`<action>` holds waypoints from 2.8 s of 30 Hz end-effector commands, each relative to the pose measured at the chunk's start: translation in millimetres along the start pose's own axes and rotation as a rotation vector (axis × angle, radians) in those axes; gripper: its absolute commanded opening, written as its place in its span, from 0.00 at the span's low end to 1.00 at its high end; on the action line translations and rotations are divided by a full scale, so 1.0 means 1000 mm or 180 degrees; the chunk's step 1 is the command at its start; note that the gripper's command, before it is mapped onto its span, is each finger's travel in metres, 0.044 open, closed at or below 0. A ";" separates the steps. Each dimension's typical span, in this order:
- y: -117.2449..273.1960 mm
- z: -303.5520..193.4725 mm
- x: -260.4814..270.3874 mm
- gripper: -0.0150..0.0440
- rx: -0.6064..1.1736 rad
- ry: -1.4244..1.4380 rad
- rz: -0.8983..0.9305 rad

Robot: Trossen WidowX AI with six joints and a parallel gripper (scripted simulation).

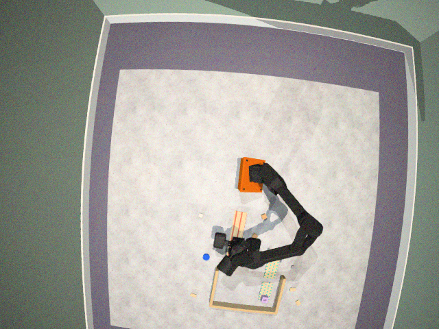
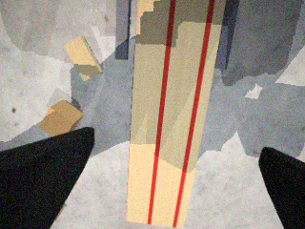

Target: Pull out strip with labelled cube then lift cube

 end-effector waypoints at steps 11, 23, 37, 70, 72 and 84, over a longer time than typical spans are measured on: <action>0.006 0.049 0.001 1.00 0.0000 -0.0002 0.0010; 0.011 0.088 0.002 1.00 -0.0005 0.0002 0.0010; 0.009 0.117 0.004 0.82 -0.0008 0.0005 0.0010; -0.043 0.117 0.005 0.68 -0.0008 0.0005 0.0017; -0.043 0.117 0.005 0.68 -0.0008 0.0005 0.0017; -0.040 0.117 0.004 0.42 -0.0008 0.0017 0.0006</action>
Point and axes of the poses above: the point midway between the two fingers, 35 mm back from their tips, its own y axis back along the fingers, its own x axis across the jaws, z = x × y, the point moved 4 cm from there along y, back along the fingers, and after that the axes turned 1 degree about -y, right-handed, at the moved point
